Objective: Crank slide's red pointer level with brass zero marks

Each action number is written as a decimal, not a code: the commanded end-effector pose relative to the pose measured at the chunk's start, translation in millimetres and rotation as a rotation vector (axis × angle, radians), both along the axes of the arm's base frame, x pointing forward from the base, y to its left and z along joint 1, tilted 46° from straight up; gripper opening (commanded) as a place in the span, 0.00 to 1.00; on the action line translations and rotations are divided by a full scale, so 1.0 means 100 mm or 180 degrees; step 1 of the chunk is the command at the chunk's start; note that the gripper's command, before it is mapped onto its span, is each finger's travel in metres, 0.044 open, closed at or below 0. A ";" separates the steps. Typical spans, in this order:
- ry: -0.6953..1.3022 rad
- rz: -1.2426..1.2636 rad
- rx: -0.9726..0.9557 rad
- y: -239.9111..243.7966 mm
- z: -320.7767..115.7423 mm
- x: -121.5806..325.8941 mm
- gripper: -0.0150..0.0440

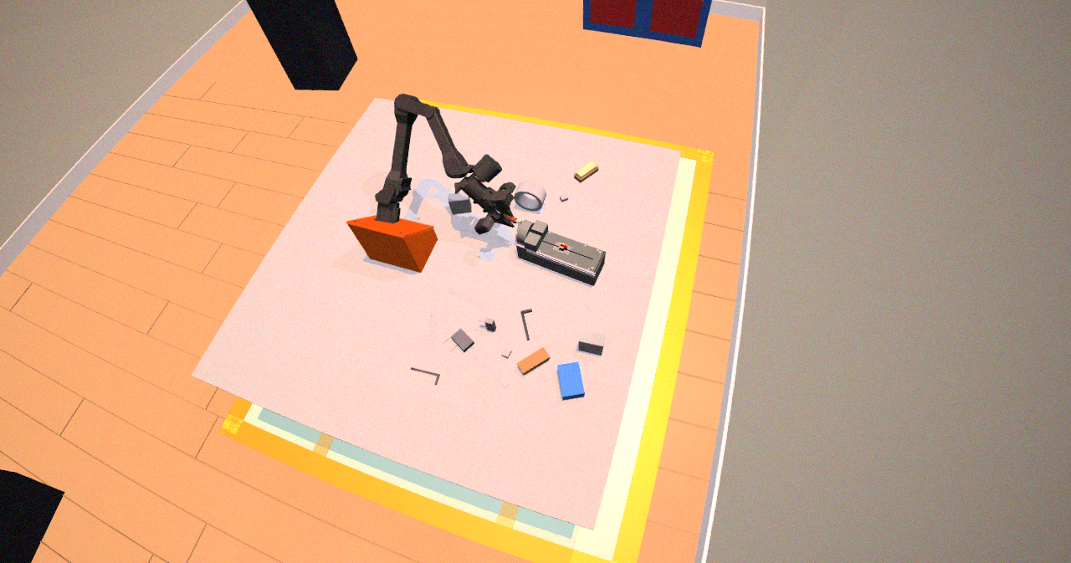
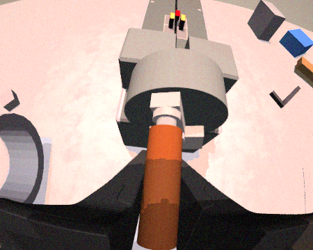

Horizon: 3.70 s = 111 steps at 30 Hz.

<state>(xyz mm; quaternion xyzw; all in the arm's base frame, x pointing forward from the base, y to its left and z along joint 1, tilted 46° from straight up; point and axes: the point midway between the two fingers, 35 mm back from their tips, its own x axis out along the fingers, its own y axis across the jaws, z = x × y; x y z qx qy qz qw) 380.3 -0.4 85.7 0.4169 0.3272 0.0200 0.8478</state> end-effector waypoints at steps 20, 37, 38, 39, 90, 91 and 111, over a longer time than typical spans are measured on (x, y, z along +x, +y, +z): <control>0.0025 -0.0058 -0.0011 -0.10 -0.08 -0.04 0.25; 0.0025 -0.0058 -0.0011 -0.11 -0.10 -0.05 0.25; 0.0025 -0.0058 -0.0011 -0.11 -0.10 -0.05 0.25; 0.0025 -0.0058 -0.0011 -0.11 -0.10 -0.05 0.25; 0.0026 -0.0058 -0.0011 -0.13 -0.15 -0.05 0.25; 0.0026 -0.0058 -0.0011 -0.13 -0.15 -0.05 0.25; 0.0026 -0.0058 -0.0012 -0.14 -0.17 -0.06 0.25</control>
